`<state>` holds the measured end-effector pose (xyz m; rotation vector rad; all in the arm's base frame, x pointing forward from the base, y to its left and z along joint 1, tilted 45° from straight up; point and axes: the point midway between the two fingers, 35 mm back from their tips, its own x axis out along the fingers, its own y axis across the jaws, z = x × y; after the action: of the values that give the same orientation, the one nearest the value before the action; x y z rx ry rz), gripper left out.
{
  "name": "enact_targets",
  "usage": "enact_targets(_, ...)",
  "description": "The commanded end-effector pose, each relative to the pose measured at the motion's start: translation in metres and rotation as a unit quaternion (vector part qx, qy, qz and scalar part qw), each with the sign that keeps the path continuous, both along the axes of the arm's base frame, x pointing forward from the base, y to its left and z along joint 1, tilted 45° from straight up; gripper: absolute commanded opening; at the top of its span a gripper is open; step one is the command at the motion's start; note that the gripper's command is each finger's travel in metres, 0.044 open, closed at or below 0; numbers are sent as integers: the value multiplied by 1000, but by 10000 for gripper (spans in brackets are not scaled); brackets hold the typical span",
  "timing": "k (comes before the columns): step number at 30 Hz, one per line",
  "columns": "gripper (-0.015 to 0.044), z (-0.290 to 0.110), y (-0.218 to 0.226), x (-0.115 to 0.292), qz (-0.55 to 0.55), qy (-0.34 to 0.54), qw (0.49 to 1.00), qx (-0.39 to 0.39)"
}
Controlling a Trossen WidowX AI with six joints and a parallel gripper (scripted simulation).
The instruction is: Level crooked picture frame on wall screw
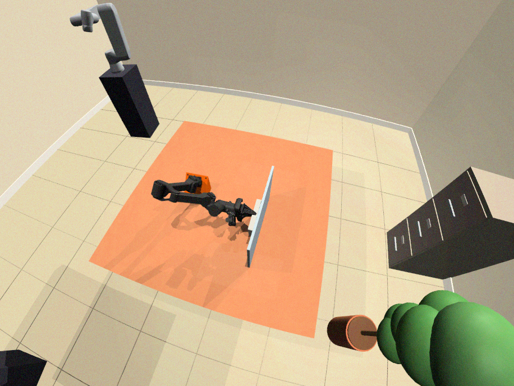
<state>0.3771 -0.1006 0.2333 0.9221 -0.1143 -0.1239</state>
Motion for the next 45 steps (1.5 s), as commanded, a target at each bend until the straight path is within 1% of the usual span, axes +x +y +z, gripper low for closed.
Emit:
enact_targets(1,0,4,3,0,3,-3,1000,-3)
enact_targets(45,0,7,6,1,3,-3,1000,-2)
